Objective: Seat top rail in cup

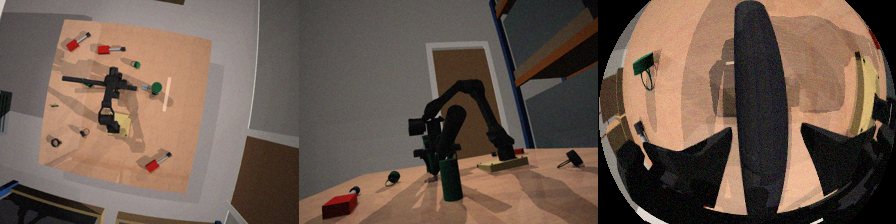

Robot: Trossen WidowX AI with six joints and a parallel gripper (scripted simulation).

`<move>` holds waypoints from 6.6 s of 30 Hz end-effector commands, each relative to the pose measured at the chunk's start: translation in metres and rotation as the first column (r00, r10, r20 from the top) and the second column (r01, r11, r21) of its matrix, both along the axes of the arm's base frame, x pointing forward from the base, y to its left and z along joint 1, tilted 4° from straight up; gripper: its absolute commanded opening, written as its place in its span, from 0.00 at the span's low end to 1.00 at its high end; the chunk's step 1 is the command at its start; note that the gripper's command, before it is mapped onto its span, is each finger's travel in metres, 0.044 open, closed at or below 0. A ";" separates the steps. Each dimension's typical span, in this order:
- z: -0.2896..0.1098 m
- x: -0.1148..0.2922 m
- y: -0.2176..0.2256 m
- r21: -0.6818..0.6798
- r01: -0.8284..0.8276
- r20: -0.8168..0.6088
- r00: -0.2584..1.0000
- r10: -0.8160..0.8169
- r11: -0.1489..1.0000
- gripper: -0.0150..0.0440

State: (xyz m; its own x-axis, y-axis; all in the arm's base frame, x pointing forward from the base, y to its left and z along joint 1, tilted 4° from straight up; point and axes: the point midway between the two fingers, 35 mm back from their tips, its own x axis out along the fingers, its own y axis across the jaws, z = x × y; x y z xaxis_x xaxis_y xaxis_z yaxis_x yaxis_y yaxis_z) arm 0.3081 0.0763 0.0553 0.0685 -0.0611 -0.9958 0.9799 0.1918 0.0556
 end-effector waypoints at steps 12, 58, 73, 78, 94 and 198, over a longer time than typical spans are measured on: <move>-0.001 0.000 0.001 0.005 -0.004 0.000 1.000 0.004 1.000 0.50; 0.075 0.007 -0.016 -0.271 -0.002 0.049 0.999 0.016 0.962 0.25; 0.086 0.011 -0.018 -0.272 -0.002 0.049 0.999 0.016 0.962 0.25; 0.086 0.011 -0.020 -0.272 -0.002 0.048 0.999 0.016 0.962 0.25; 0.082 0.013 -0.038 -0.275 -0.004 0.036 0.999 0.014 0.962 0.25; 0.083 0.011 -0.038 -0.274 0.000 0.030 1.000 0.009 0.962 0.25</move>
